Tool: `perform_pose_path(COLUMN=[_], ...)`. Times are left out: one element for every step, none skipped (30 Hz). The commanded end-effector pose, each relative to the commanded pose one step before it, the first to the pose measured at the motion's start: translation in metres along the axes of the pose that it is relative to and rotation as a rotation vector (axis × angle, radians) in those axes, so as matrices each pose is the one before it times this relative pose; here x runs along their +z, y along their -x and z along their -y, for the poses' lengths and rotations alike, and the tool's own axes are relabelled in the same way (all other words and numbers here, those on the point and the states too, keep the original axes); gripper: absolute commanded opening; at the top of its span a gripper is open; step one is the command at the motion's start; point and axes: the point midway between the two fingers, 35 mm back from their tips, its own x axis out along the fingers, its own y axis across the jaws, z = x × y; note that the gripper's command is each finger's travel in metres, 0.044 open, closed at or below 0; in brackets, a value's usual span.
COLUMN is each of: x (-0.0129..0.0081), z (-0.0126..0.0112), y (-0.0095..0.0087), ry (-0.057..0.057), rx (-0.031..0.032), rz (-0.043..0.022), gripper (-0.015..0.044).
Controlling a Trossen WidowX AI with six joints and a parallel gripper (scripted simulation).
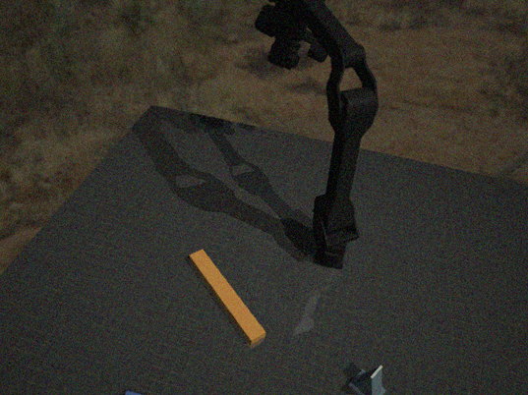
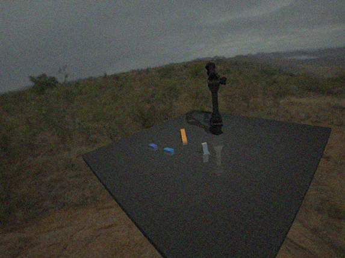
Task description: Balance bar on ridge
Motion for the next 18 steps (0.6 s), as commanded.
perform_pose_path(x=[0.00079, 0.00236, 0.00395, 0.00477, 0.00479, 0.00481, 0.00484, 0.00552, 0.00556, 0.00558, 0.00515, 0.00517, 0.0052, 0.00523, 0.00525, 0.00527, 0.0053, 0.00532], z=[0.00049, 0.00147, 0.00244, 0.00291, 0.00289, 0.00287, 0.00285, 0.00379, 0.00377, 0.00373, 0.00365, 0.00361, 0.00356, 0.00352, 0.00348, 0.00343, 0.00339, 0.00334], y=[0.00025, 0.00074, 0.00123, 0.00145, 0.00141, 0.00138, 0.00134, 0.00133, 0.00131, 0.00128, 0.00149, 0.00147, 0.00146, 0.00144, 0.00143, 0.00141, 0.00139, 0.00138], ry=[0.0011, 0.0034, 0.0056, 0.0068, 0.0068, 0.0069, 0.0069, 0.0065, 0.0065, 0.0066, 0.0051, 0.0051, 0.0052, 0.0052, 0.0052, 0.0053, 0.0053, 0.0054], rx=[-0.00205, -0.00613, -0.01017, -0.01216, -0.01208, -0.01199, -0.01191, -0.0101, -0.00991, -0.00977, -0.00956, -0.00945, -0.00934, -0.00923, -0.00912, -0.009, -0.00889, -0.00878], rz=[0.00169, 0.00507, 0.00847, 0.01023, 0.01028, 0.01032, 0.01037, 0.01053, 0.01057, 0.0106, 0.00849, 0.00853, 0.00857, 0.00861, 0.00864, 0.00868, 0.00871, 0.00875], gripper=[0.0374, 0.0347, 0.0321, 0.0315, 0.0315, 0.0315, 0.0315, 0.0315, 0.0315, 0.0315, 0.0315, 0.0315, 0.0315, 0.0315, 0.0315, 0.0315, 0.0315, 0.0315])
